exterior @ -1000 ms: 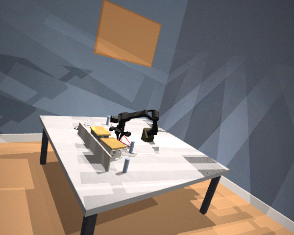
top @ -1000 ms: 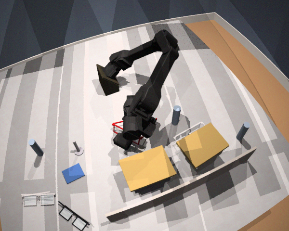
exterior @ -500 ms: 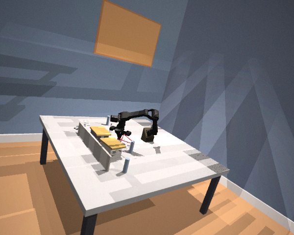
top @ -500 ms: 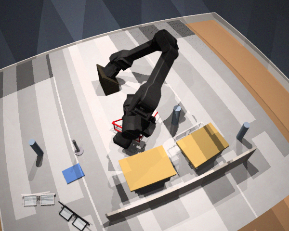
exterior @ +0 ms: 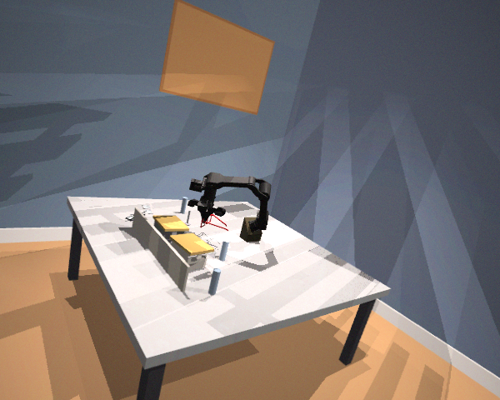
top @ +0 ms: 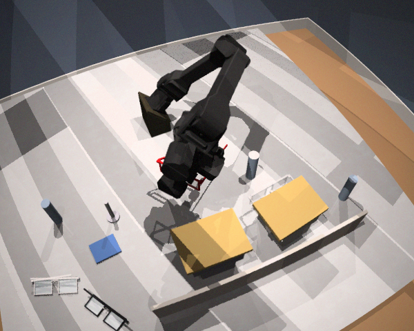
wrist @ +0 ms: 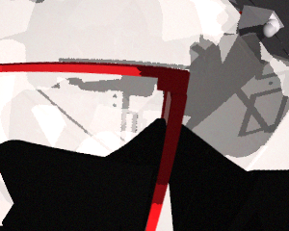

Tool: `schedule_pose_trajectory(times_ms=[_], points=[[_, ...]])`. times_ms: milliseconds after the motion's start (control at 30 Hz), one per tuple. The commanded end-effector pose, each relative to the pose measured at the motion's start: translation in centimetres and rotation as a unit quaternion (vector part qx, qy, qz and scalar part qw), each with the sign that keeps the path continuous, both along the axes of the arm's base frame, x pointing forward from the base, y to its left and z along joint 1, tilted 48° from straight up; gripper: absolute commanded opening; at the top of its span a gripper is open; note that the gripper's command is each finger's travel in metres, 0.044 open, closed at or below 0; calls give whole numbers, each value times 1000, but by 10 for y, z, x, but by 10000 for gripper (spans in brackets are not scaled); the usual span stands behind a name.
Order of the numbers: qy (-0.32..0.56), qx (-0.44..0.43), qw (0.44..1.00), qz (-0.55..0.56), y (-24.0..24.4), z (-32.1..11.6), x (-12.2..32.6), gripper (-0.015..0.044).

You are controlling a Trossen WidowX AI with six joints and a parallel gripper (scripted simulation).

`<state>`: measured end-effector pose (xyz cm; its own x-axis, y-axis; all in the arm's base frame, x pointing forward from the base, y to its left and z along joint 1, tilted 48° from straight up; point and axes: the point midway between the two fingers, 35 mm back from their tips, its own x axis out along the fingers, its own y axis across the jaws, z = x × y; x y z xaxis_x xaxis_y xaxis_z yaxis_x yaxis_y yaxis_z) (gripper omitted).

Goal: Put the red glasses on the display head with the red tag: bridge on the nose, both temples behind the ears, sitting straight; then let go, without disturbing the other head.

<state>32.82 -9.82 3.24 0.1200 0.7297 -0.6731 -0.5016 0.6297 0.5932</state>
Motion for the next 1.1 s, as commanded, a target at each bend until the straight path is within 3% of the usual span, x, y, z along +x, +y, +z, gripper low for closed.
schedule_pose_trajectory(times_ms=[0,533,1067], points=[[-1,-1,1000,2,-10,10,-2,0],[-116,-24,987,108,-49,-24,2,0],[-269,-50,928,252,-99,-78,-7,0]])
